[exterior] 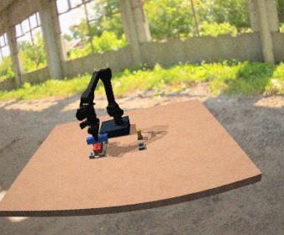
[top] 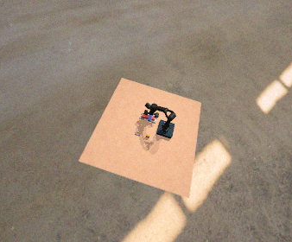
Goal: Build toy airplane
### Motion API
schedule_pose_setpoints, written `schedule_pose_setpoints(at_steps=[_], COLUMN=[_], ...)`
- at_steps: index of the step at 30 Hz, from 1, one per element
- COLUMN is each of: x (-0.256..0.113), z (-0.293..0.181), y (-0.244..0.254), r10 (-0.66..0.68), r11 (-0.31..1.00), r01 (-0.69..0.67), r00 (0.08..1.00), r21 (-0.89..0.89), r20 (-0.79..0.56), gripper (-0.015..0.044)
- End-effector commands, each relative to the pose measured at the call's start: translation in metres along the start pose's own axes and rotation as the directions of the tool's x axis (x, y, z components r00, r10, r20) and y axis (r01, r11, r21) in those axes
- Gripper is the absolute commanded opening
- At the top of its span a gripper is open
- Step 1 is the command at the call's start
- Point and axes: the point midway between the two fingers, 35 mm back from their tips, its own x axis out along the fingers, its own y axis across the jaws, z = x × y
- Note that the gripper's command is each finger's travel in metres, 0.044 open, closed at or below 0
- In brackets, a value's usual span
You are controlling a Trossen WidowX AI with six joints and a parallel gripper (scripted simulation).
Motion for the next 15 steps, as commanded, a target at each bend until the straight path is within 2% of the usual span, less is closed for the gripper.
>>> schedule_pose_setpoints(at_steps=[1,5,12,15], x=[-0.031,-0.079,-0.082,-0.081], z=[0.003,0.001,0.004,0.004], y=[0.004,0.0,0.004,0.004], r10=[0.011,0.011,0.012,0.012], r11=[1.0,1.0,1.0,0.971], r01=[-0.011,-0.011,-0.012,-0.011], r00=[1.0,1.0,1.0,1.0], r21=[0.002,0.004,-0.012,-0.238], r20=[0.004,0.002,0.002,0.002], gripper=[0.044,0.044,0.044,0.044])
